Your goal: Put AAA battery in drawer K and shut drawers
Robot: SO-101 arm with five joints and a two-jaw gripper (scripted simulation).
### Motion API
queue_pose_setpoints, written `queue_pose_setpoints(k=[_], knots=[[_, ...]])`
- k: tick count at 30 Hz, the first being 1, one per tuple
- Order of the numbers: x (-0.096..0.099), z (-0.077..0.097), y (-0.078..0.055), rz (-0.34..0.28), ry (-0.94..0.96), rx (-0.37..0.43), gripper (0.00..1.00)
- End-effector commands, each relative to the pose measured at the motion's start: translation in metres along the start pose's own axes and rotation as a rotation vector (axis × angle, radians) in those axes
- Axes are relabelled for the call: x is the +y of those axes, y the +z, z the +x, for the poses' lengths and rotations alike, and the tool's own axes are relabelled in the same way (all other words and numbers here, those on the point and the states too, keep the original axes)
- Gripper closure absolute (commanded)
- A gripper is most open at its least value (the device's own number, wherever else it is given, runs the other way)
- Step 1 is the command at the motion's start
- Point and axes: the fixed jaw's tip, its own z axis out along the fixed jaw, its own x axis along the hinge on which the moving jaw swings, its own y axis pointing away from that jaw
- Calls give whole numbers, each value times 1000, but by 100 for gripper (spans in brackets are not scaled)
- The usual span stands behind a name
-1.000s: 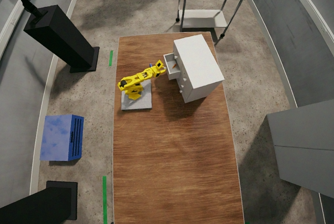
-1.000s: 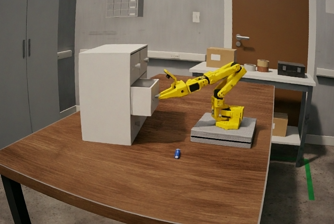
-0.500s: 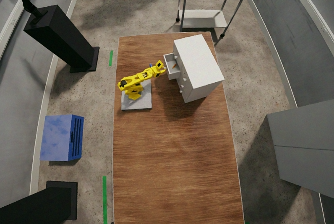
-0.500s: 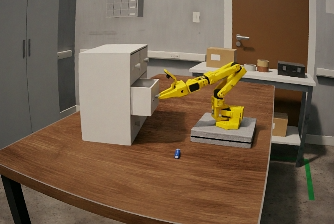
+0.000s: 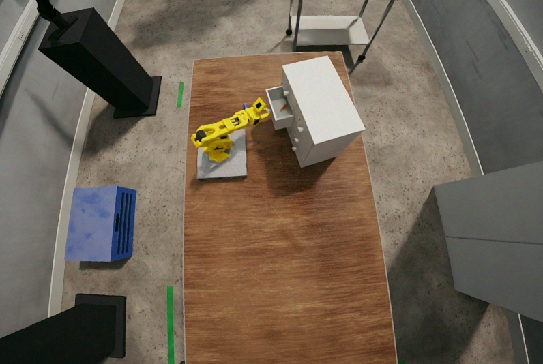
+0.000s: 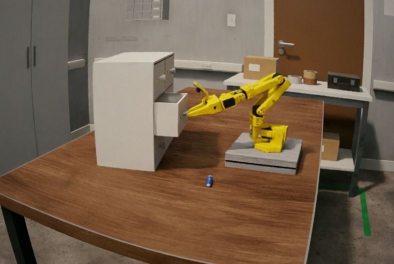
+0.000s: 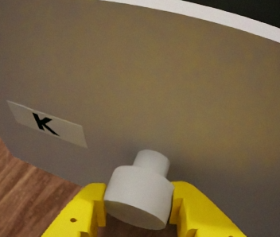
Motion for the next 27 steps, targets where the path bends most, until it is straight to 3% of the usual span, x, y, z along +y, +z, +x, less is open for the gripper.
queue_pose_setpoints(k=[1,27], knots=[[0,6,0,-1,3,17,100],[-11,-9,25,40,7,16,100]])
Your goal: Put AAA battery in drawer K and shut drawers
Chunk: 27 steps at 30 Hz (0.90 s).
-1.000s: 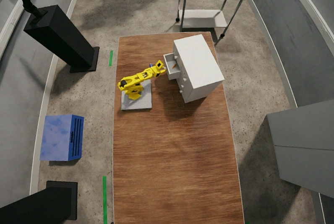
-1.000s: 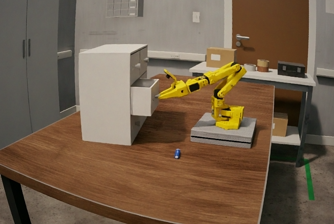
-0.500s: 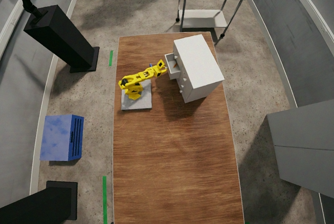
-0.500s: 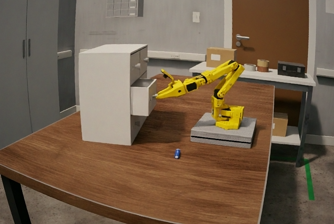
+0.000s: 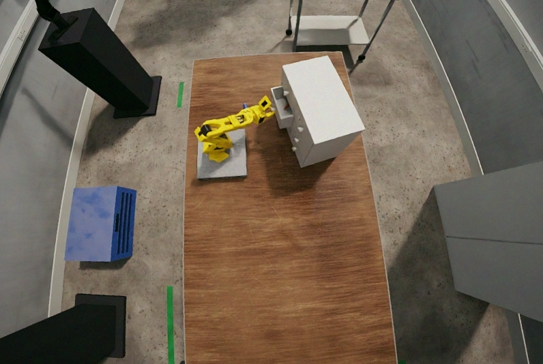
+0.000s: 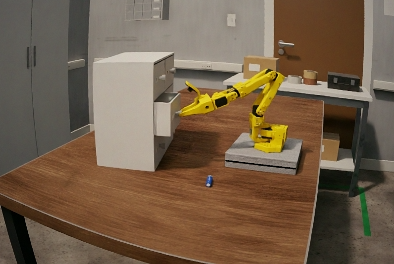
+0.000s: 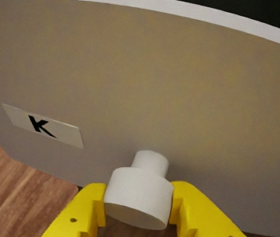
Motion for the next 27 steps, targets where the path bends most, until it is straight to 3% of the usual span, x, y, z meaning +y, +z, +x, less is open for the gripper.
queue_pose_setpoints(k=[1,27], knots=[[-4,-3,6,15,-1,-4,100],[-9,-9,24,30,4,-4,100]])
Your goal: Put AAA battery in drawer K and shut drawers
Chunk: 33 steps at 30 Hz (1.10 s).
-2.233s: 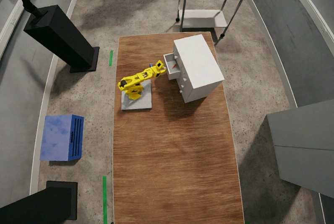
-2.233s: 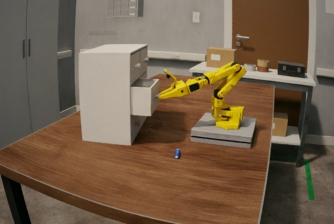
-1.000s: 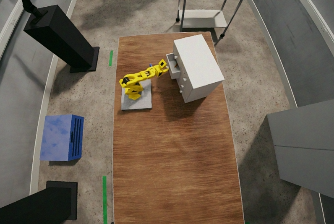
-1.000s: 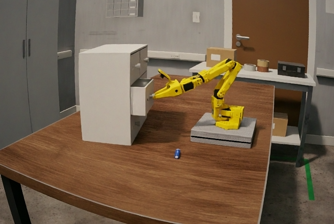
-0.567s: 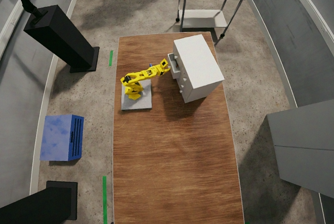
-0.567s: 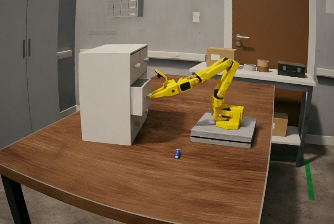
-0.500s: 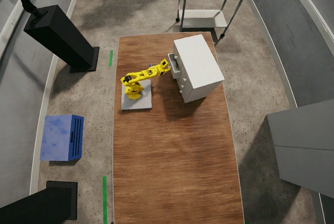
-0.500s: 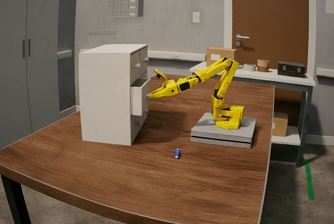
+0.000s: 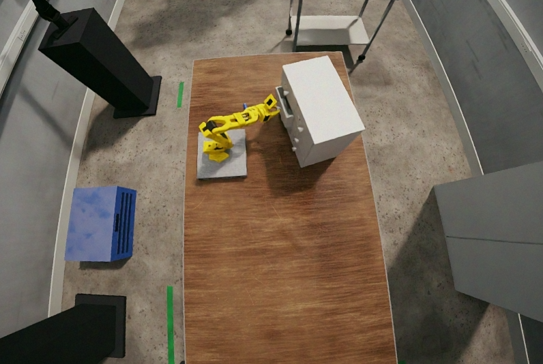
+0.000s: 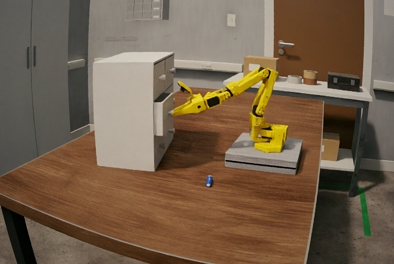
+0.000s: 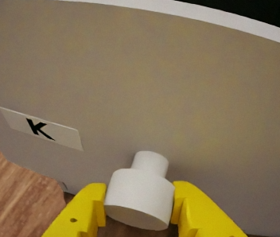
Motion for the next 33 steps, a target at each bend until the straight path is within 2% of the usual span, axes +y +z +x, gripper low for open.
queue_pose_setpoints(k=[1,27,33], knots=[[-3,-2,5,10,-3,-5,100],[-9,-11,28,27,4,-5,100],[-9,-11,27,27,4,-5,100]])
